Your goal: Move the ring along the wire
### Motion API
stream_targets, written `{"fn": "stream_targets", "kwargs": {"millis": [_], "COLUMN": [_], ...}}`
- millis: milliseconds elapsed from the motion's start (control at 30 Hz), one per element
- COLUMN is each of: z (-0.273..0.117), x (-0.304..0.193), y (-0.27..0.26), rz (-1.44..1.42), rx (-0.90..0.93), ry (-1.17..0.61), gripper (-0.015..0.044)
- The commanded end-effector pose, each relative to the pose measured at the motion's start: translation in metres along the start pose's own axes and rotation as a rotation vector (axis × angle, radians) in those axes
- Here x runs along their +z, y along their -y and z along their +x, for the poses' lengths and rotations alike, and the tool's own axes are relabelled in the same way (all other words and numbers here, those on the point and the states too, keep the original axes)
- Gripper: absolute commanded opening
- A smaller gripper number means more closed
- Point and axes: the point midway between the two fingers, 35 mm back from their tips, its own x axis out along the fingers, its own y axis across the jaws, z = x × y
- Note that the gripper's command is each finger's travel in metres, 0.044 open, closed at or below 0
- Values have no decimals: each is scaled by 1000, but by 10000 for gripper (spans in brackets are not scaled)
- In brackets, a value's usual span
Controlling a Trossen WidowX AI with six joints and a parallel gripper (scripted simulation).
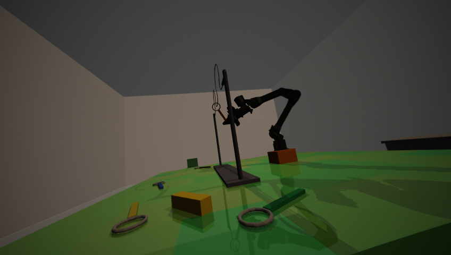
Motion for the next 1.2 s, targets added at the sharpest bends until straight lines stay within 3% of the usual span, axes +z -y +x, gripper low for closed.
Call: {"fn": "stream_targets", "kwargs": {"millis": [0, 600, 1167], "z": [-2, -12, -20], "x": [2, 16, 30], "y": [-16, -69, -95], "rz": [94, 395, 503], "rx": [53, 227, 290], "ry": [6, 2, 2], "gripper": [-150, -150, -150]}}
